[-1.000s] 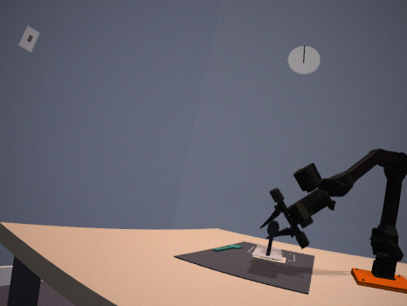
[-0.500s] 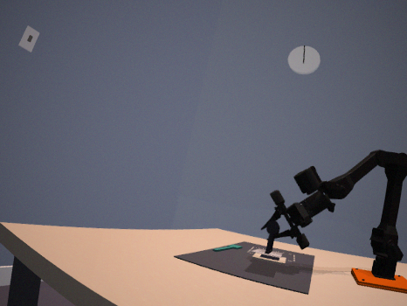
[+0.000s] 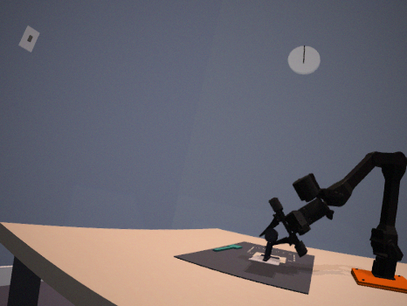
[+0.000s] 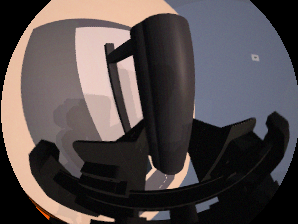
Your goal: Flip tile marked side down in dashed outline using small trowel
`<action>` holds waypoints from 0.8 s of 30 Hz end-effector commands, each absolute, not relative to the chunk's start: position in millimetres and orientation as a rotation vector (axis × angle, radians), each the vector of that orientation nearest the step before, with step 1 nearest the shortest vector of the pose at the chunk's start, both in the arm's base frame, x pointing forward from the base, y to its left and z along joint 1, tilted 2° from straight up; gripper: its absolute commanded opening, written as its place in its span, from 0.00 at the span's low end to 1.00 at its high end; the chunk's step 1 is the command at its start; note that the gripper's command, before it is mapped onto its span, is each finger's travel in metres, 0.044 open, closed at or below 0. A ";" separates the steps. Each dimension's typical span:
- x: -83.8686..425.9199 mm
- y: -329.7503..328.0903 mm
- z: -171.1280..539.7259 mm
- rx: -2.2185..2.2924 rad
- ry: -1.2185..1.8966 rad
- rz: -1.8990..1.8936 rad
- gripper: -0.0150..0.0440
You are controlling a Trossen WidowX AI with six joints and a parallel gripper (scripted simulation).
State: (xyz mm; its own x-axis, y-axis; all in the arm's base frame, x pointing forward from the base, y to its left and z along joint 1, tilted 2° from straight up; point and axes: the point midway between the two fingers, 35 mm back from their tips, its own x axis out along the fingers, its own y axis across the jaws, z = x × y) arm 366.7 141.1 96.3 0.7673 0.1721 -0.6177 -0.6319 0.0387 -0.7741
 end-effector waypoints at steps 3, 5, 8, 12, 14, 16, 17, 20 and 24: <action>366.9 142.1 88.3 -1.399 0.401 0.640 0.25; 366.8 142.1 85.1 -1.399 0.401 0.640 0.25; 366.5 142.2 80.6 -1.399 0.401 0.640 0.25; 366.7 141.1 79.6 -1.399 0.401 0.640 0.25; 367.3 138.1 79.4 -1.399 0.401 0.640 0.25; 367.9 134.8 79.2 -1.399 0.402 0.641 0.25; 368.1 133.1 79.1 -1.400 0.402 0.641 0.25; 368.9 128.2 78.8 -1.400 0.403 0.641 0.25; 369.9 121.7 78.5 -1.400 0.403 0.641 0.25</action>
